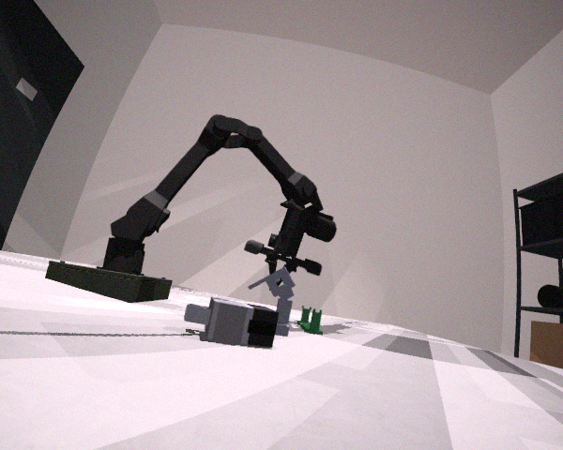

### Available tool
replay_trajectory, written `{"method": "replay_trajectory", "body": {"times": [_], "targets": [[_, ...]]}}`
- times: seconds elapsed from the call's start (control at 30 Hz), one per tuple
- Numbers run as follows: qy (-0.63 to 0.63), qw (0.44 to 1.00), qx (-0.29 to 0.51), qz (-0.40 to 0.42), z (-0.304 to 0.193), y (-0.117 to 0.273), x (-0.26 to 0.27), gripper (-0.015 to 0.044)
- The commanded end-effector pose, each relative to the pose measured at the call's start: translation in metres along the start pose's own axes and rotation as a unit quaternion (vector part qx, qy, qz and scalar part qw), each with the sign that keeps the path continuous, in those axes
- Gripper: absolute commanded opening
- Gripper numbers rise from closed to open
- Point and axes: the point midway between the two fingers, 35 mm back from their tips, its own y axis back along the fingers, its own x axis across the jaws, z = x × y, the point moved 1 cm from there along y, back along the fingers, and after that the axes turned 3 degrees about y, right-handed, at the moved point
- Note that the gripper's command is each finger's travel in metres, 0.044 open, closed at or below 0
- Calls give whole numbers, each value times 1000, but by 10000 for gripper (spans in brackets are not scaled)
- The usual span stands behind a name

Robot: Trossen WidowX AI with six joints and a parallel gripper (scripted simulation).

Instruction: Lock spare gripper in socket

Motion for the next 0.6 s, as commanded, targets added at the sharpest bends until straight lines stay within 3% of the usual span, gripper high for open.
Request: {"method": "replay_trajectory", "body": {"times": [0.0, 0.57], "targets": [[0, 1000, -4, -3, 4, 4, -2, 0], [-6, 1000, 6, 17, 2, 17, 9, 0]]}}
